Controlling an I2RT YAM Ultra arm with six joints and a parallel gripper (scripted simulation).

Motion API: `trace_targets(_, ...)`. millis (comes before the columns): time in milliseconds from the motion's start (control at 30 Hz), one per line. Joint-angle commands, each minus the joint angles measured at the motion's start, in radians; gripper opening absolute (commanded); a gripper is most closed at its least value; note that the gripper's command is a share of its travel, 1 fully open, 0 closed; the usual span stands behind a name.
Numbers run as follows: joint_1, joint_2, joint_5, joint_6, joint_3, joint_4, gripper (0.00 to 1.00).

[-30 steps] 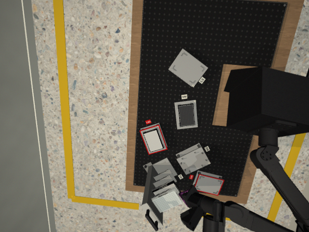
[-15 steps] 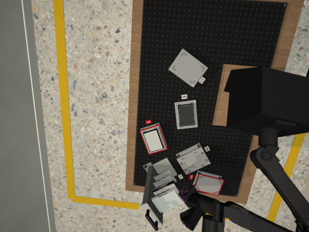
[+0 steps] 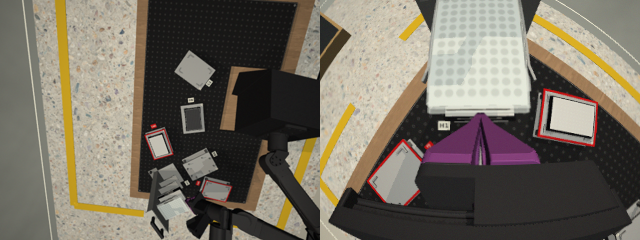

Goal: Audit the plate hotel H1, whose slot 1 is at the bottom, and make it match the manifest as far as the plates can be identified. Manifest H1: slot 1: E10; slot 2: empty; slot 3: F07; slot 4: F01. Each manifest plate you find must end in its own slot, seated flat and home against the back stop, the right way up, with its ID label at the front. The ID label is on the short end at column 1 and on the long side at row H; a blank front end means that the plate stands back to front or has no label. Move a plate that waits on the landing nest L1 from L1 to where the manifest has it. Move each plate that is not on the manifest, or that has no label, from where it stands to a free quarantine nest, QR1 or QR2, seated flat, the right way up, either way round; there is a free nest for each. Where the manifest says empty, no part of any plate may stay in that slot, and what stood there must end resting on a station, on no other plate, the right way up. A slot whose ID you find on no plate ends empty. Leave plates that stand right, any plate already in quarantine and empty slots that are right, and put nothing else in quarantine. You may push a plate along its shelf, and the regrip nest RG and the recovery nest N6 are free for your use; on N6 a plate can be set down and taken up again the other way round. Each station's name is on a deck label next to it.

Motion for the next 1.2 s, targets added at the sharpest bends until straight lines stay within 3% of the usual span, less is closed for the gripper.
trace_targets(0, 0.000, 0.005, 0.027, -0.001, 0.017, 0.023, 0.00)
trace_targets(300, 0.000, 0.005, 0.027, -0.001, 0.017, 0.023, 0.00)
trace_targets(1167, -0.040, -0.157, -0.014, 0.004, -0.123, 0.003, 0.00)
